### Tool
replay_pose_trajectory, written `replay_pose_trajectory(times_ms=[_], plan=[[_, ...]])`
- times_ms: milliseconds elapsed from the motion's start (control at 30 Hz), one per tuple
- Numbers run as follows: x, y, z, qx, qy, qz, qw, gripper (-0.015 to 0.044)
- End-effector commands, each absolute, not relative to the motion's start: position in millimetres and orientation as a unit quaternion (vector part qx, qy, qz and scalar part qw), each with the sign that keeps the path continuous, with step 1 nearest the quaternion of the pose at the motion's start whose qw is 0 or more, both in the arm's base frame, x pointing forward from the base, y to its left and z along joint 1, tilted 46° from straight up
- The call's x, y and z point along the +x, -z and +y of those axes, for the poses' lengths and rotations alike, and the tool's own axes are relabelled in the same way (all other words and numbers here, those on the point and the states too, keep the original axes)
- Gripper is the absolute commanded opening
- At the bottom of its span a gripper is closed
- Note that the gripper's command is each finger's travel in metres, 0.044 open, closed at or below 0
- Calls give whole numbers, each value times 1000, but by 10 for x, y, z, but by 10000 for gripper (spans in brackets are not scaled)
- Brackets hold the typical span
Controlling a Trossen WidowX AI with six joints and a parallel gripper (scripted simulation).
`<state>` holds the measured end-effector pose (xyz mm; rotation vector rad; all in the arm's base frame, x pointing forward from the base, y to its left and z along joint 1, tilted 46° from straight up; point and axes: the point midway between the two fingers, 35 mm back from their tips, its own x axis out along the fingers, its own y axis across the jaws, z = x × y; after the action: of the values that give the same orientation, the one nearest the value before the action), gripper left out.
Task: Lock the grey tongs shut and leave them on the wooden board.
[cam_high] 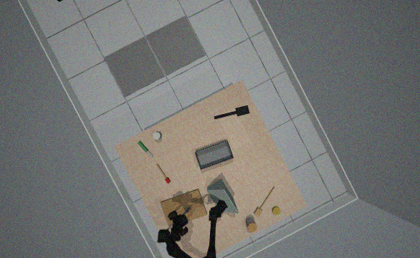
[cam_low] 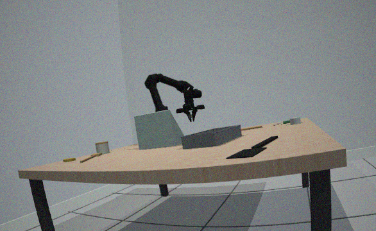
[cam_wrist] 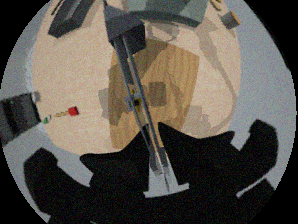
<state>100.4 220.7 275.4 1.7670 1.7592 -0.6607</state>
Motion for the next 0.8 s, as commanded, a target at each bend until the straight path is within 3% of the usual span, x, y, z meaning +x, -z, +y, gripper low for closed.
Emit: replay_pose_trajectory(times_ms=[0, 767], plan=[[1017, -2679, 2266, 659, 251, 653, 277, -150], [977, -2418, 2536, 660, 250, 654, 273, -150]])
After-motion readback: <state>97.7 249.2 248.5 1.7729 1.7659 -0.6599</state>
